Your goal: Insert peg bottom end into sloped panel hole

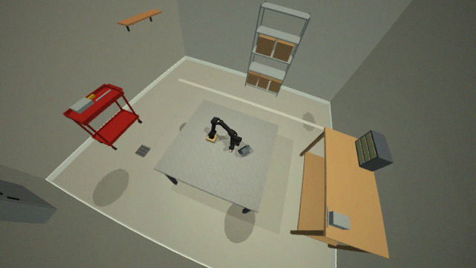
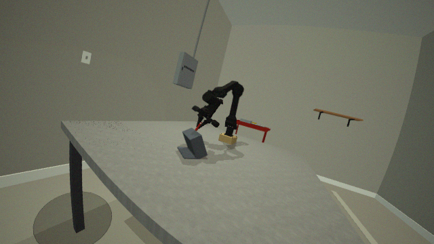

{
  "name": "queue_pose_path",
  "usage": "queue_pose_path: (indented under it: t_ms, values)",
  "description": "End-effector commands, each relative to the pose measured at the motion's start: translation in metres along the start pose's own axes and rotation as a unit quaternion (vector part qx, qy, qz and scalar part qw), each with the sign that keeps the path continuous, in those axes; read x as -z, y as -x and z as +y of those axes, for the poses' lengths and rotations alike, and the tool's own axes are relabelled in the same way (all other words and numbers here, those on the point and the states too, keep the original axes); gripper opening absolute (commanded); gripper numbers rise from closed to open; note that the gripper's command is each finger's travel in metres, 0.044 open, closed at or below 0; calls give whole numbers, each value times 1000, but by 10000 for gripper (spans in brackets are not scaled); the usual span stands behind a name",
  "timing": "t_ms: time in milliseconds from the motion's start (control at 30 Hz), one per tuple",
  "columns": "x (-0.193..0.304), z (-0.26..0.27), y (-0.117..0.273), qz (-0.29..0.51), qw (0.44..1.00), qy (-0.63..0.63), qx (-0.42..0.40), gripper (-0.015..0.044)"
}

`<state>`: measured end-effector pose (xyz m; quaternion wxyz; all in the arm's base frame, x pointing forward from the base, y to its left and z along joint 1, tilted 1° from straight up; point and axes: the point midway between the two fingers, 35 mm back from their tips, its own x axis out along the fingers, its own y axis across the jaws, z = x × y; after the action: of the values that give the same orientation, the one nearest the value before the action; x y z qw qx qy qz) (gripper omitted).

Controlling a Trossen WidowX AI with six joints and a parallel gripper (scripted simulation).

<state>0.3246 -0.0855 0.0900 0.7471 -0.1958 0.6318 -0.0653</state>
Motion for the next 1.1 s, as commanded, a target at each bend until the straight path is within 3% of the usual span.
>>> queue_pose_path:
  t_ms: [0,1067]
  values:
    - [-1,4,0,-4,1000,3,10,0]
    - [-23,34,8,-56,995,35,73,0]
